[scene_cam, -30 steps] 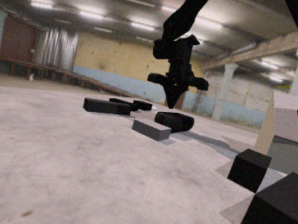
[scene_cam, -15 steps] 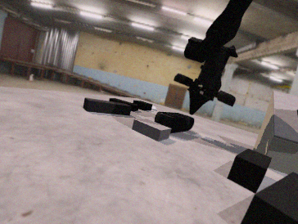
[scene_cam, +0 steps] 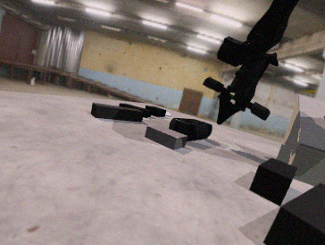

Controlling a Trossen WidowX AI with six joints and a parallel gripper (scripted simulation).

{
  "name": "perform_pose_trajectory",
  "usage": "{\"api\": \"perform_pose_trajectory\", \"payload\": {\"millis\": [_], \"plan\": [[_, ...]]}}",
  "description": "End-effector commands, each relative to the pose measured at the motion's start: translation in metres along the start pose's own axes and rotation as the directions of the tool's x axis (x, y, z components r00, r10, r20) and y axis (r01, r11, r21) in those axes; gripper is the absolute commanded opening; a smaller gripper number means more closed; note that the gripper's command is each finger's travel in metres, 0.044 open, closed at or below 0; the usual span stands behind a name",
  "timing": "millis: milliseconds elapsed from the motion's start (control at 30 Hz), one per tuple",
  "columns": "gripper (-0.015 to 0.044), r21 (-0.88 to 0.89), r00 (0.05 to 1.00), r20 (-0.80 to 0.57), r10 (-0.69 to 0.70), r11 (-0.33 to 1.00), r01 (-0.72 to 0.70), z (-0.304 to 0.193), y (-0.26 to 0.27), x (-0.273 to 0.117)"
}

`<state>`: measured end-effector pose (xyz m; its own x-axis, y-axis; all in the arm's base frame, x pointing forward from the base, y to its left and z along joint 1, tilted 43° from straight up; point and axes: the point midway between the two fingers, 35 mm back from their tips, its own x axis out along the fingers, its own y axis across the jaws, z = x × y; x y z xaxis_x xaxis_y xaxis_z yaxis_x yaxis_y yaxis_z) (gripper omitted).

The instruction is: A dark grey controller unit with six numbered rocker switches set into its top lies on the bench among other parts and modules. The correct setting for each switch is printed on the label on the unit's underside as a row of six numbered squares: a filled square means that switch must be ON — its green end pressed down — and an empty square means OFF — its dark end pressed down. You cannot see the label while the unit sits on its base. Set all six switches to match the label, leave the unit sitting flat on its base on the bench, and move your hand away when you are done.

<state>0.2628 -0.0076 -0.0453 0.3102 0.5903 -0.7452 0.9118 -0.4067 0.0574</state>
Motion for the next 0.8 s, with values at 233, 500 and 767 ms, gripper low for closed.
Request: {"api": "perform_pose_trajectory", "payload": {"millis": [233, 500, 767], "plan": [[0.0105, 0.0, 0.999, 0.02, -0.038, 0.999, 0.038, -0.01, 0.014, -0.001], [0.0315, -0.002, 0.982, 0.091, -0.164, 0.986, 0.165, -0.056, 0.049, -0.006], [0.044, -0.004, 0.948, 0.169, -0.269, 0.962, 0.274, -0.109, 0.066, -0.018]]}}
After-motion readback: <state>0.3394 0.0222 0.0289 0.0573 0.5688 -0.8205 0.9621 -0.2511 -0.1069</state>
